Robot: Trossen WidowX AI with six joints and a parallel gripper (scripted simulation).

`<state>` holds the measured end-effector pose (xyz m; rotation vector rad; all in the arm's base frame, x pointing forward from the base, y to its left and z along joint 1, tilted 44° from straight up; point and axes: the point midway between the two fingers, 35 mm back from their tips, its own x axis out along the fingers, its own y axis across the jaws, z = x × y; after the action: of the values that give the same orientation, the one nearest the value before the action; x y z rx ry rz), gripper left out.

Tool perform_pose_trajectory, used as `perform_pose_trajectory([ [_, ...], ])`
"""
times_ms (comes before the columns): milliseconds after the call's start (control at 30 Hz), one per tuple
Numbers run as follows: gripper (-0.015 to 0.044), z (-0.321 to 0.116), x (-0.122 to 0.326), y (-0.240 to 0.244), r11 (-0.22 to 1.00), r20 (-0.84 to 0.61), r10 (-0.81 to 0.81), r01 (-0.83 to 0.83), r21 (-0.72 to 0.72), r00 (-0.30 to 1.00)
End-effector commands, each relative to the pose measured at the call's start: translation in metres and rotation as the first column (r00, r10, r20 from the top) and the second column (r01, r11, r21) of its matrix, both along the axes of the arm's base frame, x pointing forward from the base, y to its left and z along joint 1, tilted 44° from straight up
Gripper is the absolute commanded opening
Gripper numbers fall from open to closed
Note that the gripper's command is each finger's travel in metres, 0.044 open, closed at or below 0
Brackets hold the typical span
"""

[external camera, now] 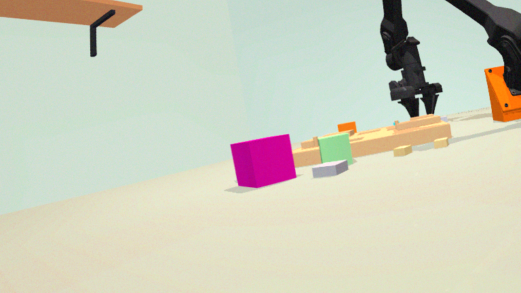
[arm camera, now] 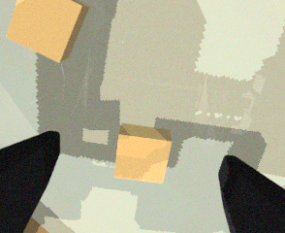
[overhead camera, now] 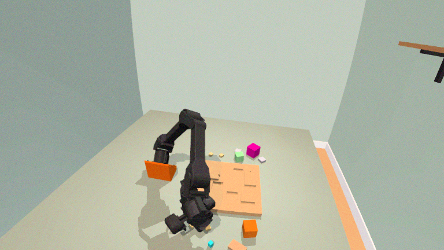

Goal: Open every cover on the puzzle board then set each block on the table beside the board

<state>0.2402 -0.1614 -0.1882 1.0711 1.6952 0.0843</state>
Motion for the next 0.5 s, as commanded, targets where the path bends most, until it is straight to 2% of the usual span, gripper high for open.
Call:
perform_pose_trajectory([
  [0, 0.0421, 0.001, 0.000, -0.001, 1.000, 0.001, 0.000, 0.000, -0.001, 1.000],
  [33, 0.0440, 0.002, 0.000, -0.002, 1.000, 0.001, 0.000, 0.000, -0.001, 1.000],
  [467, 0.0440, 0.029, 0.002, -0.031, 1.000, 0.002, -0.002, 0.002, -0.003, 1.000],
])
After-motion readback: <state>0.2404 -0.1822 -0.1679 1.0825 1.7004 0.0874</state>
